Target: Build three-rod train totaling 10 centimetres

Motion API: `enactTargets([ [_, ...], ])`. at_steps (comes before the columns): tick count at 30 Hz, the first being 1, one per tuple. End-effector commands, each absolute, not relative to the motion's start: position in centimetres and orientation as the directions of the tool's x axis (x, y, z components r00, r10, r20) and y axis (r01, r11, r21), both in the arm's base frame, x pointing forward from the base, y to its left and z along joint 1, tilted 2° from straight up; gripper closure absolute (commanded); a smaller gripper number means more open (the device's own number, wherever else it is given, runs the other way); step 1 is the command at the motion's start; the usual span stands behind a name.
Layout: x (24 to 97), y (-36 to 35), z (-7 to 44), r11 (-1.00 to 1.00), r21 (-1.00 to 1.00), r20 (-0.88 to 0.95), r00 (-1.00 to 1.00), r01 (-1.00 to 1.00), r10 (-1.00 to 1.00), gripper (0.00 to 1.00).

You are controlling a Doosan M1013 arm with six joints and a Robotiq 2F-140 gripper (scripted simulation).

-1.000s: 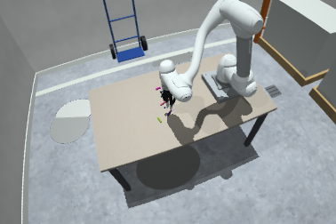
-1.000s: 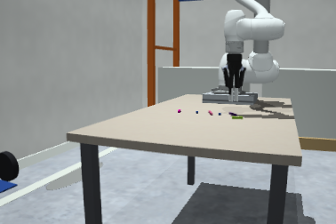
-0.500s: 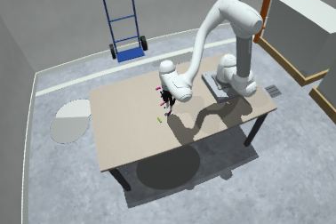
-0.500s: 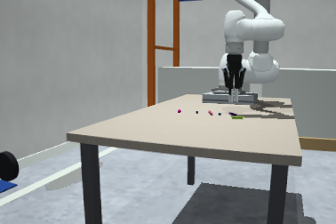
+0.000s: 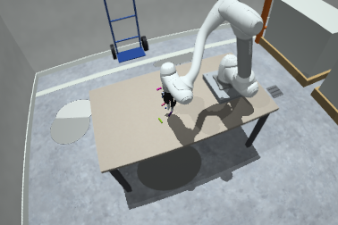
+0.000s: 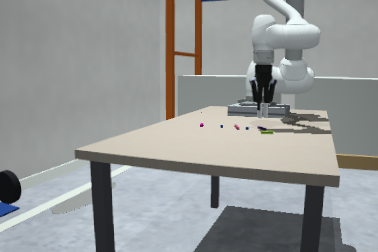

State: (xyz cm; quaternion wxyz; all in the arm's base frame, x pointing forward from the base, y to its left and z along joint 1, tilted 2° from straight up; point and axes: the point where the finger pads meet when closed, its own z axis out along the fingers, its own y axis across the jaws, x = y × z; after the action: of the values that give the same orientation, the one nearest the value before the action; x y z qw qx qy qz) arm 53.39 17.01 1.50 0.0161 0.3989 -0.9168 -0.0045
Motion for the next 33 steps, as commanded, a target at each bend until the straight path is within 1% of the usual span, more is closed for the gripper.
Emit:
enactTargets([
  [1, 53.4, 17.0, 1.0, 0.682, 0.021, 0.026, -0.681, -0.731, -0.732, 0.85],
  [20, 53.4, 17.0, -1.4, 0.682, 0.021, 0.026, -0.681, -0.731, -0.732, 0.85],
  [33, 53.4, 17.0, -1.9, 0.682, 0.021, 0.026, -0.681, -0.731, -0.732, 0.85],
])
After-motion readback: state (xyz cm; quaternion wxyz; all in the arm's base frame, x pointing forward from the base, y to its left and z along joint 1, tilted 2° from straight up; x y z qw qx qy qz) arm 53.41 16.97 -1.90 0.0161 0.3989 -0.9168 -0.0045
